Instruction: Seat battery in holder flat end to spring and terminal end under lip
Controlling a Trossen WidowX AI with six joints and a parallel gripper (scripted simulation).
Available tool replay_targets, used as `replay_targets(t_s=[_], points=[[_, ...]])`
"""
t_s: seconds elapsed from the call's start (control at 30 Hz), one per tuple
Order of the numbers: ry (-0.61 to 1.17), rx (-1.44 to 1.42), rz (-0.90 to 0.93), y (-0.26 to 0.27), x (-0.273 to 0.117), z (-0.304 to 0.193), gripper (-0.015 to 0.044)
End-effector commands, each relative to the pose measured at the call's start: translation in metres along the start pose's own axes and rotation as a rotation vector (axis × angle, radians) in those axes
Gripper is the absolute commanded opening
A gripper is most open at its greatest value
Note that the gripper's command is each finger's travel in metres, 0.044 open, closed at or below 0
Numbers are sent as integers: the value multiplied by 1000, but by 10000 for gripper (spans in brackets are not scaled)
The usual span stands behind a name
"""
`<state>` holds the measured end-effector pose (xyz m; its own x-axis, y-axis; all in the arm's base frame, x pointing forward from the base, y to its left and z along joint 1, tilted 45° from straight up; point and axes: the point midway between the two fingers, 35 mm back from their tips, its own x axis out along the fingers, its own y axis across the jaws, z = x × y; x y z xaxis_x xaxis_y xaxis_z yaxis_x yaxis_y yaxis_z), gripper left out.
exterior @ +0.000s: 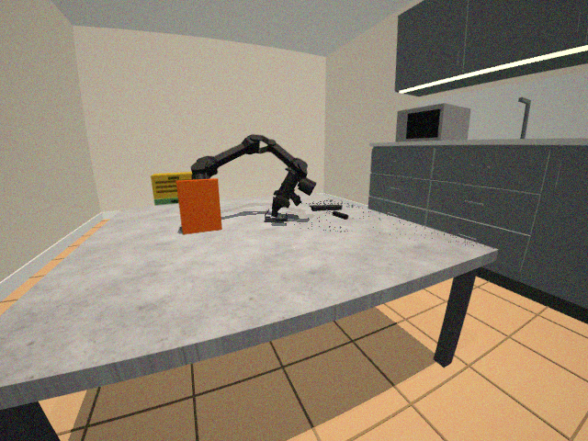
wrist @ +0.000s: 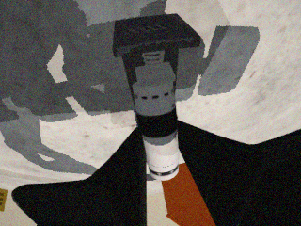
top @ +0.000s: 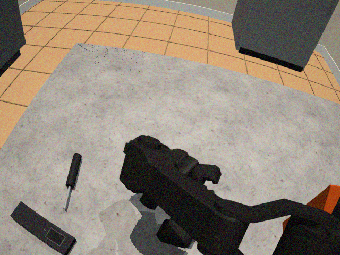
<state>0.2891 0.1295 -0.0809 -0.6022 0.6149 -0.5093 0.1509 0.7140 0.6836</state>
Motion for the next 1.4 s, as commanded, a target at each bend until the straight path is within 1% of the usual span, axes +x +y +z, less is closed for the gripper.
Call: replay_targets(t_s=[0.0,1.37], points=[[7,-1,-4,-2,1,2,82],[-7,-2,-7,-2,-7,20,82]])
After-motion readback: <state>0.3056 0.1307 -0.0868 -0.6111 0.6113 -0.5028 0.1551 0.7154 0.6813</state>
